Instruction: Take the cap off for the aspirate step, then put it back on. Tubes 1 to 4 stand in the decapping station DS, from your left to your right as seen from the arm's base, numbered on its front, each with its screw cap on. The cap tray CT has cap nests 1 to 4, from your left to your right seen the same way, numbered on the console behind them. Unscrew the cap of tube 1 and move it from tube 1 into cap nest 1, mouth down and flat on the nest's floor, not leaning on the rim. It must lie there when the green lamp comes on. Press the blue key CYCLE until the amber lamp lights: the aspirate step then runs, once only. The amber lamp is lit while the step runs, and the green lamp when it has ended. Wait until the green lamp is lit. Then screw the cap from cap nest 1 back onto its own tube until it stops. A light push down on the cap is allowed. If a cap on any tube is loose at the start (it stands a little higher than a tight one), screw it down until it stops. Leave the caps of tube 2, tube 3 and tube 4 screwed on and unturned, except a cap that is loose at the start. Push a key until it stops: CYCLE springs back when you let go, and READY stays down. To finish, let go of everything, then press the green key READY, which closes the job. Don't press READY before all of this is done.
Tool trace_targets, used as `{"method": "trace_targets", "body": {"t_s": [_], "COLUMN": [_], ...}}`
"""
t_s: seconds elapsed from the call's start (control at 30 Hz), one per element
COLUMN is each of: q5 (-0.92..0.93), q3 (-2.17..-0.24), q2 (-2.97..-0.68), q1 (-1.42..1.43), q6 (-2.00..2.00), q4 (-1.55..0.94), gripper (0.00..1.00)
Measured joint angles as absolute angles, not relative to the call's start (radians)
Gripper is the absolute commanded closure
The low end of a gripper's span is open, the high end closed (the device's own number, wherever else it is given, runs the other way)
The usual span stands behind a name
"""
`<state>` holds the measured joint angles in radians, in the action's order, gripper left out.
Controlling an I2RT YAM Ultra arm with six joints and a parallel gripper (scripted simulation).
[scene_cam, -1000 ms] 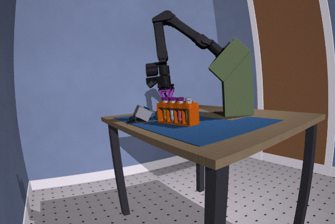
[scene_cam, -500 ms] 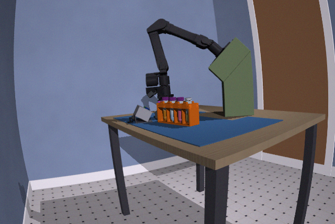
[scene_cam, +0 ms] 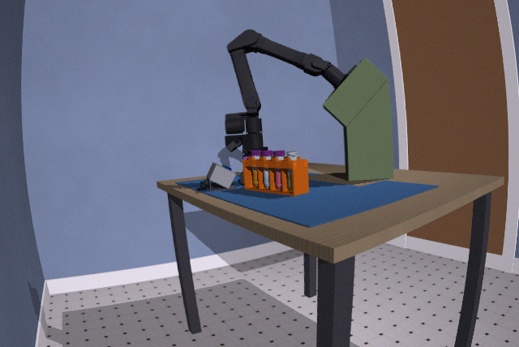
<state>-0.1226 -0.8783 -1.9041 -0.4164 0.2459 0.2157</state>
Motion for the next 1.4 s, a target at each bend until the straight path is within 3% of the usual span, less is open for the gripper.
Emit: {"method": "trace_targets", "body": {"t_s": [0.6, 0.63, 1.17, 1.4], "q5": [-0.12, -0.12, -0.12, -0.123], "q3": [-0.893, -0.893, -0.892, -0.832], "q2": [-1.934, -1.934, -1.932, -1.802], "q1": [-0.419, -0.419, -0.419, -0.408], "q6": [0.244, 0.244, 0.243, 0.249], "q4": [0.232, 0.233, 0.233, 0.18], "gripper": [0.53, 1.0, 1.0, 1.0]}}
